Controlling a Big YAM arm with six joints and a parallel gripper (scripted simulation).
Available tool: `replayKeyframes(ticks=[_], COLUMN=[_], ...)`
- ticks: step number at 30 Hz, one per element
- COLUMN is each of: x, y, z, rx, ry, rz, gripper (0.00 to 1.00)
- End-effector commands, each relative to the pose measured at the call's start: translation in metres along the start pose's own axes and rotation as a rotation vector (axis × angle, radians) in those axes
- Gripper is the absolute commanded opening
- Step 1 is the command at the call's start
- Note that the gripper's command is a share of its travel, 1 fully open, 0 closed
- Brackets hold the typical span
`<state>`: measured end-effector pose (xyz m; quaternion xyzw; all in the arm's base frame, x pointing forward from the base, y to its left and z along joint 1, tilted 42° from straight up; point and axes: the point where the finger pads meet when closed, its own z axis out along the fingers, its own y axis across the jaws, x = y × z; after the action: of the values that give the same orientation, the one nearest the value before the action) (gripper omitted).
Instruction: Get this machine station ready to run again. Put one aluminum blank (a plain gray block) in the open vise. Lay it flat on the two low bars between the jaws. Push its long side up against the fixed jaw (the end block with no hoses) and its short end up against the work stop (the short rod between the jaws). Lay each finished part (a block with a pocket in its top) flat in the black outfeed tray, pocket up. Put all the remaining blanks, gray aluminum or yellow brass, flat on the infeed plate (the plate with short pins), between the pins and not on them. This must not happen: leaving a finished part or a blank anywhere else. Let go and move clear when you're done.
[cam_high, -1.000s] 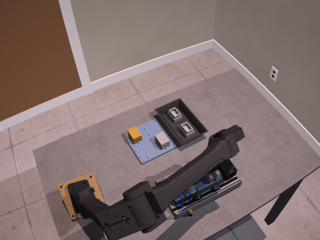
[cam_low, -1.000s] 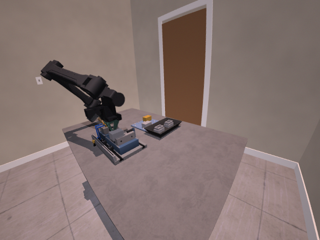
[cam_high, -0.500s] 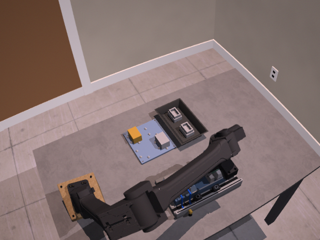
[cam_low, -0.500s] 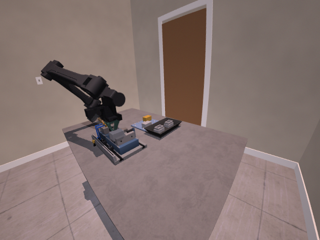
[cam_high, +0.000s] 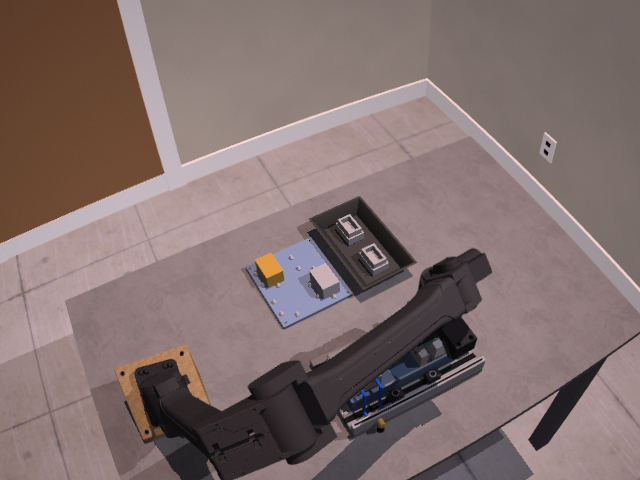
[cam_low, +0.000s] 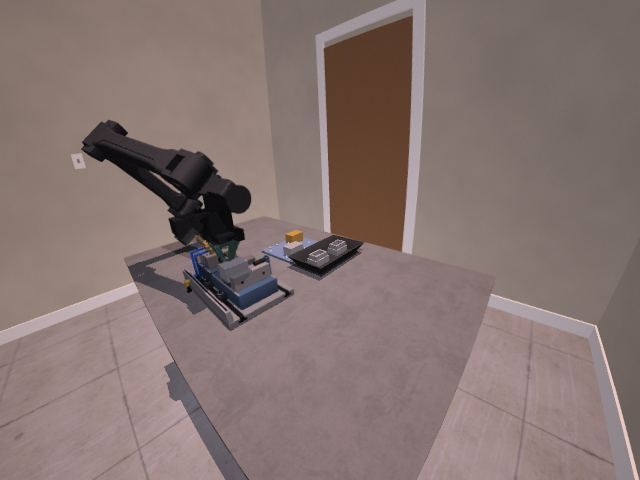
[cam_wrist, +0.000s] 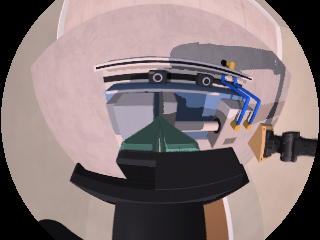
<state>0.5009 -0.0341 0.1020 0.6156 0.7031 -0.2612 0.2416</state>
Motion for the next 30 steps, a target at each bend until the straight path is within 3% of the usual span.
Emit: replayKeyframes(ticks=[1, 30], x=[-0.0128, -0.0142], y=[0.0223, 0.0316], z=[-0.0079, -0.0057], rx=[-0.029, -0.035], ry=[0.000, 0.001], rz=[0.025, 0.036], gripper=[0.00, 0.00])
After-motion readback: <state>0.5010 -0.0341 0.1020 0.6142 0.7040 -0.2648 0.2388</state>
